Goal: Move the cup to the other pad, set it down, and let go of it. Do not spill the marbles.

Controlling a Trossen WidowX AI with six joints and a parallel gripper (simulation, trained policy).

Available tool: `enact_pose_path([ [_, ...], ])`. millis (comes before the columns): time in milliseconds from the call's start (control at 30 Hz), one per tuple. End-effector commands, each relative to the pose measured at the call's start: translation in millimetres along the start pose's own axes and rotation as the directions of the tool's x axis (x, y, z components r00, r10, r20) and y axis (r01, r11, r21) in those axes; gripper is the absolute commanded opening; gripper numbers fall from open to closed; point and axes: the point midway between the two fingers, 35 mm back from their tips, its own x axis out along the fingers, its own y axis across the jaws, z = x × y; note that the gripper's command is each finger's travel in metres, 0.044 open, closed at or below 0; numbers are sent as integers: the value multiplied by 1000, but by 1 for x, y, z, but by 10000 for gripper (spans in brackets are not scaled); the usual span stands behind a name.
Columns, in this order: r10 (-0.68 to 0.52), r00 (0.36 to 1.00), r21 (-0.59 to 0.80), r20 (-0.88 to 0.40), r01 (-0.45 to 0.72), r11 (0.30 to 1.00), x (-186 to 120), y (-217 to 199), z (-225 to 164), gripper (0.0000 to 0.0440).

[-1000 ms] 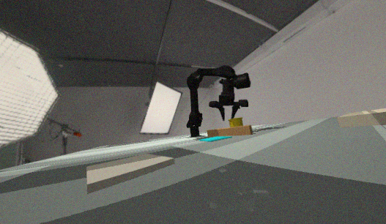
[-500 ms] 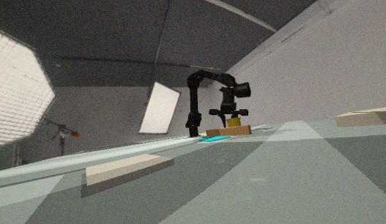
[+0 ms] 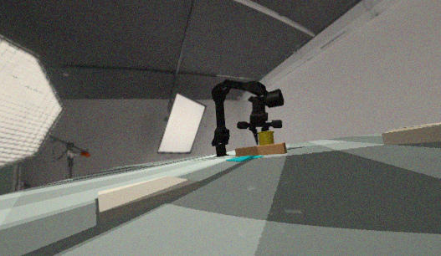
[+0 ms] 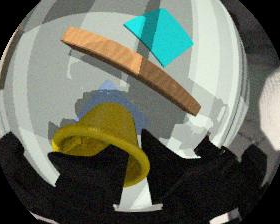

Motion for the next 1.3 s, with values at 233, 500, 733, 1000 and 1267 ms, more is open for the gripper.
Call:
enact_pose_path([
  [233, 73, 997, 96, 21, -75, 993, -36, -5, 16, 20],
  [500, 120, 992, 169, 42, -125, 978, -54, -8, 34, 14],
  [733, 159, 985, 226, 73, -171, 959, -62, -11, 55, 7],
  [1000, 188, 975, 280, 114, -213, 936, -63, -16, 81, 1],
  [1267, 200, 969, 328, 145, -238, 914, -54, -23, 105, 0],
])
